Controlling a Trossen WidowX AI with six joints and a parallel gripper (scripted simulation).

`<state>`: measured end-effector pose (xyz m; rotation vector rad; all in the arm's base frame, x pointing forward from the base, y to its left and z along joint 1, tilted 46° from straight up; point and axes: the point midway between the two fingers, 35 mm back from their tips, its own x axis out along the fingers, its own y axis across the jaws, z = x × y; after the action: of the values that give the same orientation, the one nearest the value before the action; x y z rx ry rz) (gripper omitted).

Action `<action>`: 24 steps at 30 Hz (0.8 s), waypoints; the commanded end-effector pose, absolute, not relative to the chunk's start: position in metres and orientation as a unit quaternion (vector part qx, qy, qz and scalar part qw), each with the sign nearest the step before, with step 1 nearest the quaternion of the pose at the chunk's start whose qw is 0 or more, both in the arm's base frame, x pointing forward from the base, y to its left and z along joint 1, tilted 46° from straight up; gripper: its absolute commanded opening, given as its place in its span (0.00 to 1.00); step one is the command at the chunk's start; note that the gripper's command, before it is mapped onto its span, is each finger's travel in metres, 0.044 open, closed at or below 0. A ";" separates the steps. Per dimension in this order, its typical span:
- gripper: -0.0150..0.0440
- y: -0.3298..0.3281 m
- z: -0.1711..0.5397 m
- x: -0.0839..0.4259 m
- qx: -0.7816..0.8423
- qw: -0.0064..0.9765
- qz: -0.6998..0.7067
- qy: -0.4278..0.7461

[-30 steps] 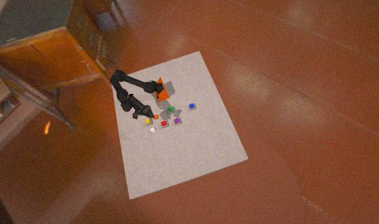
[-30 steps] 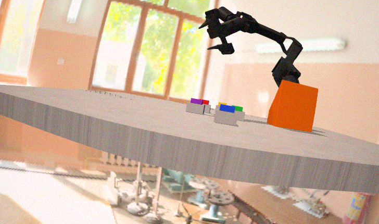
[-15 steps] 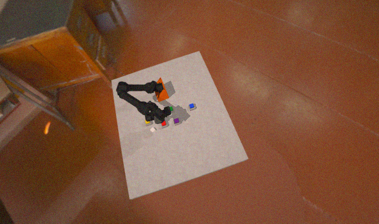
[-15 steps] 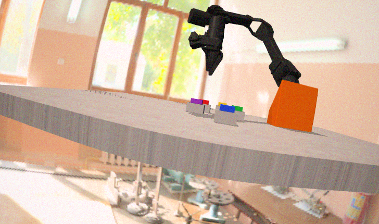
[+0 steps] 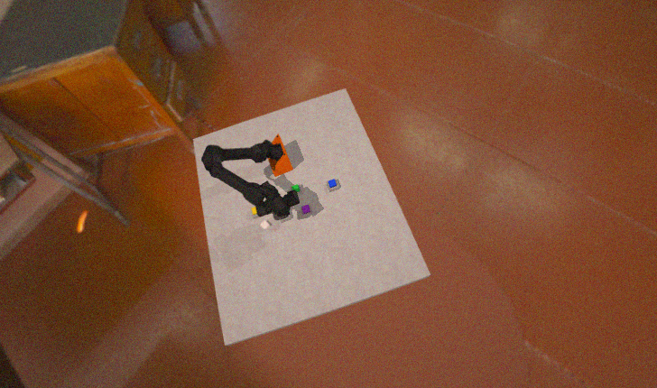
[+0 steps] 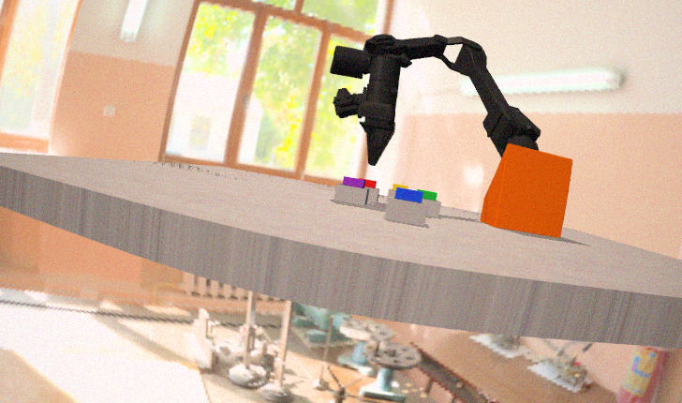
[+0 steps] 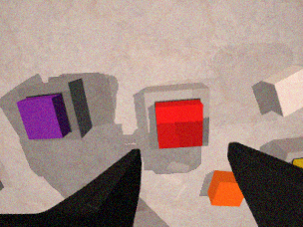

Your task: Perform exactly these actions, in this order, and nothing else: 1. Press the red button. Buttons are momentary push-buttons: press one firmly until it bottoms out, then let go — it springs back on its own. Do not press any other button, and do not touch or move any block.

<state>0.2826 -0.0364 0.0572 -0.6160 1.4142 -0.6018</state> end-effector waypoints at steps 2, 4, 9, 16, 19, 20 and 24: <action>0.35 -0.038 0.056 0.285 -0.277 0.680 -0.266 0.625; 0.29 -0.038 0.056 0.285 -0.277 0.680 -0.266 0.625; 0.29 -0.038 0.056 0.285 -0.277 0.680 -0.266 0.625; 0.29 -0.041 0.053 0.285 -0.277 0.680 -0.266 0.625; 0.29 -0.045 0.049 0.286 -0.277 0.680 -0.266 0.625; 0.29 -0.046 0.048 0.286 -0.277 0.680 -0.266 0.625; 0.29 -0.050 0.043 0.286 -0.277 0.680 -0.266 0.625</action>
<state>0.2868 -0.0461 0.0471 -0.6164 1.3989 -0.5965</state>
